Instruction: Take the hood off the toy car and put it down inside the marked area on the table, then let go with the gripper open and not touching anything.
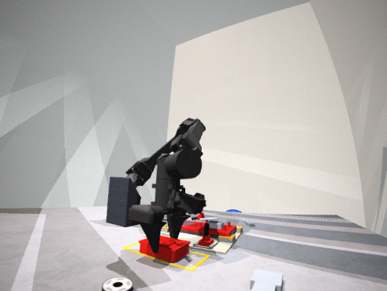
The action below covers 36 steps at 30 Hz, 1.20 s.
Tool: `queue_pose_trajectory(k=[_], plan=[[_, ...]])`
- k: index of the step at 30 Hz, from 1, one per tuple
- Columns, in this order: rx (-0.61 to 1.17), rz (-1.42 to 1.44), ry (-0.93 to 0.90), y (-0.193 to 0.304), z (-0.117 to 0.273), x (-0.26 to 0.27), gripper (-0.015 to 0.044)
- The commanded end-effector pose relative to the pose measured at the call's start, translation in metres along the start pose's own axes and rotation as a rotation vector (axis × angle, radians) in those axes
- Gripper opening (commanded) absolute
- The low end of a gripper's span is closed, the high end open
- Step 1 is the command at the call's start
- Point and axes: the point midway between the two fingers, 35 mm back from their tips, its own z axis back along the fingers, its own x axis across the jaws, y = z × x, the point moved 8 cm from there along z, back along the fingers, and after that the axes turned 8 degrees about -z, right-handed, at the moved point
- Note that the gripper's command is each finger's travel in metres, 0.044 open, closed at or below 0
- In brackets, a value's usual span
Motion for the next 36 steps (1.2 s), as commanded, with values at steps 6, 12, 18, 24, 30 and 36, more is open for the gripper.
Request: queue_pose_trajectory(k=[6, 12, 18, 24, 30, 36], plan=[[-0.001, 0.000, 0.000, 0.000, 0.000, 0.000, 0.0210], [-0.001, 0.000, 0.000, 0.000, 0.000, 0.000, 0.0368], [0.001, -0.001, 0.001, -0.002, 0.022, -0.001, 0.0440], [0.008, -0.001, -0.003, -0.002, 0.073, -0.002, 0.0440], [0.008, -0.001, -0.003, -0.002, 0.073, -0.002, 0.0440], [0.008, -0.001, -0.003, -0.002, 0.073, -0.002, 0.0440]])
